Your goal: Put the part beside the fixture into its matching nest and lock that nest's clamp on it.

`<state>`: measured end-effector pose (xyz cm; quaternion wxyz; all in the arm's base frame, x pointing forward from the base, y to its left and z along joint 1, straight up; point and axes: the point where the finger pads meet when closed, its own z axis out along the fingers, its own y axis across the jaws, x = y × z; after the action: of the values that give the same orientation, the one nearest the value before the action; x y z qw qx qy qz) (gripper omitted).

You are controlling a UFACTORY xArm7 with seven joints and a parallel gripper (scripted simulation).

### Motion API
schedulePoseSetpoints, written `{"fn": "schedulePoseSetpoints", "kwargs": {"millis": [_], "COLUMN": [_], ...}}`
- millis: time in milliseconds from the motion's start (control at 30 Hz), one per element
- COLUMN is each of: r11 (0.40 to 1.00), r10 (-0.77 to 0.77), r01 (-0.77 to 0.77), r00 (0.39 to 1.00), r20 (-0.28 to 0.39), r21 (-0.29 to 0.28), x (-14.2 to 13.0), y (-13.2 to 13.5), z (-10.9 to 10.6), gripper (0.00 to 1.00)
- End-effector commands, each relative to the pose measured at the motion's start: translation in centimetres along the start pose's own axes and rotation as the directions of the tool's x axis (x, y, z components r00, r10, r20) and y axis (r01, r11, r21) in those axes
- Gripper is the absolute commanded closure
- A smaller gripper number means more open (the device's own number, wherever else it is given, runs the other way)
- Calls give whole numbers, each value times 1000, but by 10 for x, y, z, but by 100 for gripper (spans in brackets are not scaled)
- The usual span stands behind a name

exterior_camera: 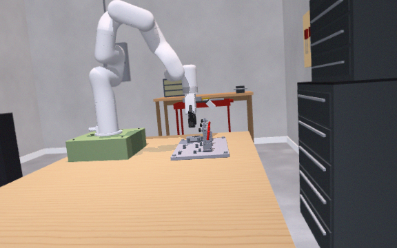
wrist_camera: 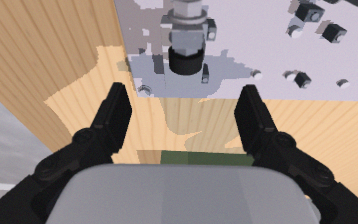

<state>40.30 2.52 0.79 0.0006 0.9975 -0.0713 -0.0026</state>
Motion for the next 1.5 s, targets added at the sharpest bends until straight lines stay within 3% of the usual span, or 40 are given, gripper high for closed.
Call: {"fn": "schedulePoseSetpoints", "kwargs": {"millis": [0,33,1100,1467], "r11": [1000,1000,1000,1000], "r10": [0,0,0,0], "r01": [0,0,0,0], "r00": [1000,1000,1000,1000], "r20": [-4,-4,-4,-4], "r21": [0,0,0,0], "x": [2,2,2,2], "y": [0,0,0,0], "z": [-1,-1,-1,11], "gripper": [0,100,100,100]}}
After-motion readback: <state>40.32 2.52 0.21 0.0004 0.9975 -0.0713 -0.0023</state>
